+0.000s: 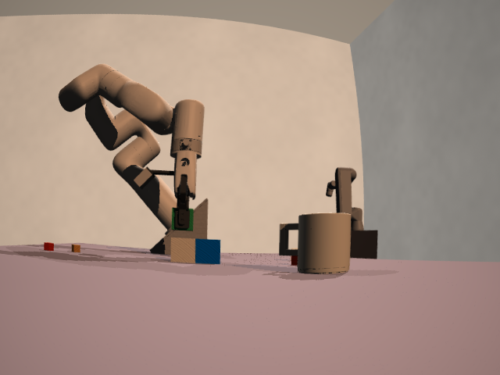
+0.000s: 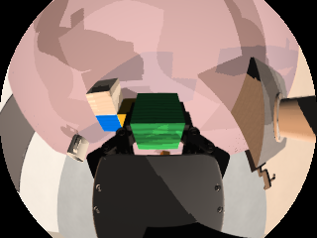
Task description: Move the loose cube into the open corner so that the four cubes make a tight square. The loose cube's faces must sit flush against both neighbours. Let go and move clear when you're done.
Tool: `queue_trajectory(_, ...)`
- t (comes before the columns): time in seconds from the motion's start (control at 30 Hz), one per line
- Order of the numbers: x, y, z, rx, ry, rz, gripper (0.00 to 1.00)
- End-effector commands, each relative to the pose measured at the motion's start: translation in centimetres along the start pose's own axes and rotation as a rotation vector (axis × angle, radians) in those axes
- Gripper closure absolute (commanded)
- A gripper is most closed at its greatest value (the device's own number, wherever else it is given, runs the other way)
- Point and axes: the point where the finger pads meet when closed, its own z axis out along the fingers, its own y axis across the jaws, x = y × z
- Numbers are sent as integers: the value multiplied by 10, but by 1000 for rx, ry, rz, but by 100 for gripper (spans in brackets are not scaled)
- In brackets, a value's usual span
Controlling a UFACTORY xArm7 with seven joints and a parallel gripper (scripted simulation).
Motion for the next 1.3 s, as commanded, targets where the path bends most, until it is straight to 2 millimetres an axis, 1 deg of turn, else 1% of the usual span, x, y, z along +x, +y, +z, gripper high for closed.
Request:
queue_trajectory(0.0, -1, -1, 3, 4, -2, 0, 100)
queue_trajectory(0.1, -1, -1, 5, 4, -2, 0, 100)
queue_trajectory(1.13, -1, -1, 48, 4, -2, 0, 100)
queue_trajectory(1.27, -1, -1, 51, 4, -2, 0, 100)
